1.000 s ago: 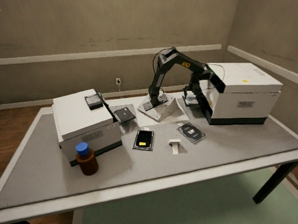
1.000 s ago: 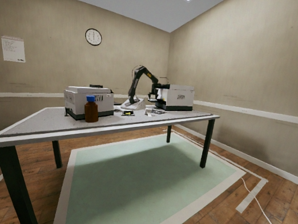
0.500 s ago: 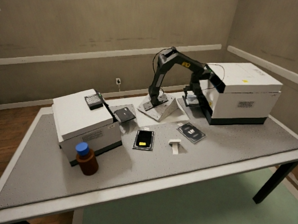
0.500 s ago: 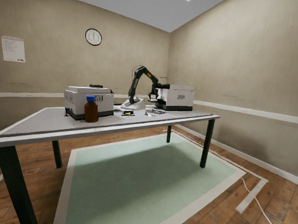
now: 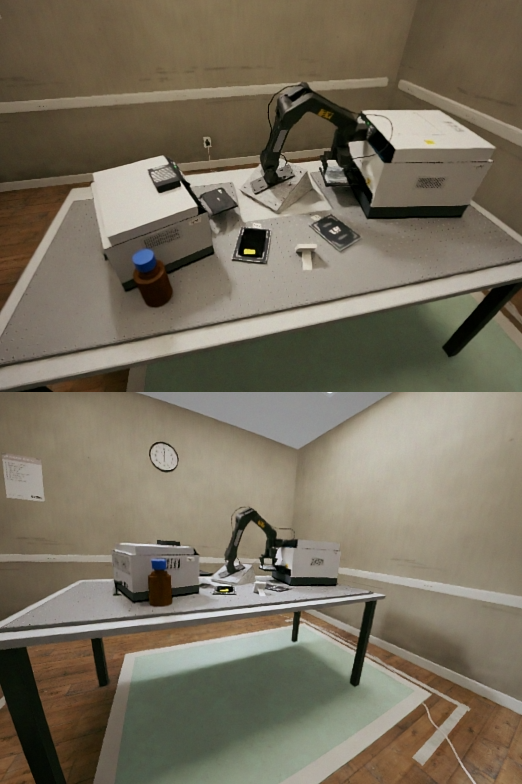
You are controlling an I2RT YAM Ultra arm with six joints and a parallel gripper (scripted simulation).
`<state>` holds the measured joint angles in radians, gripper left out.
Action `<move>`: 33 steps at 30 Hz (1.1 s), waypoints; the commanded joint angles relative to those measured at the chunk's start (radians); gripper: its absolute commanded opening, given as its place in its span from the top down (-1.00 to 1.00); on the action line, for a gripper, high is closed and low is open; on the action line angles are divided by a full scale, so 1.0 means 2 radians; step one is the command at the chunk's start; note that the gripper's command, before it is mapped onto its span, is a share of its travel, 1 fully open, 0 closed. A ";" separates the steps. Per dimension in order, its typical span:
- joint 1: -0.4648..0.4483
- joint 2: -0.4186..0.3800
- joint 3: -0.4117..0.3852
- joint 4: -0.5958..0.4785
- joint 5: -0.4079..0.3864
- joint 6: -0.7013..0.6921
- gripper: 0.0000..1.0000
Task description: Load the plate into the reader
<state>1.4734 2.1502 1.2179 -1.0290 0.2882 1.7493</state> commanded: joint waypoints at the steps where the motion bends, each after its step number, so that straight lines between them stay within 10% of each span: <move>1: -0.001 -0.006 -0.008 0.001 0.009 -0.005 -0.72; 33: -0.001 -0.014 -0.014 0.008 0.009 -0.007 -0.72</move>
<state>1.4715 2.1502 1.2179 -1.0248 0.2890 1.7470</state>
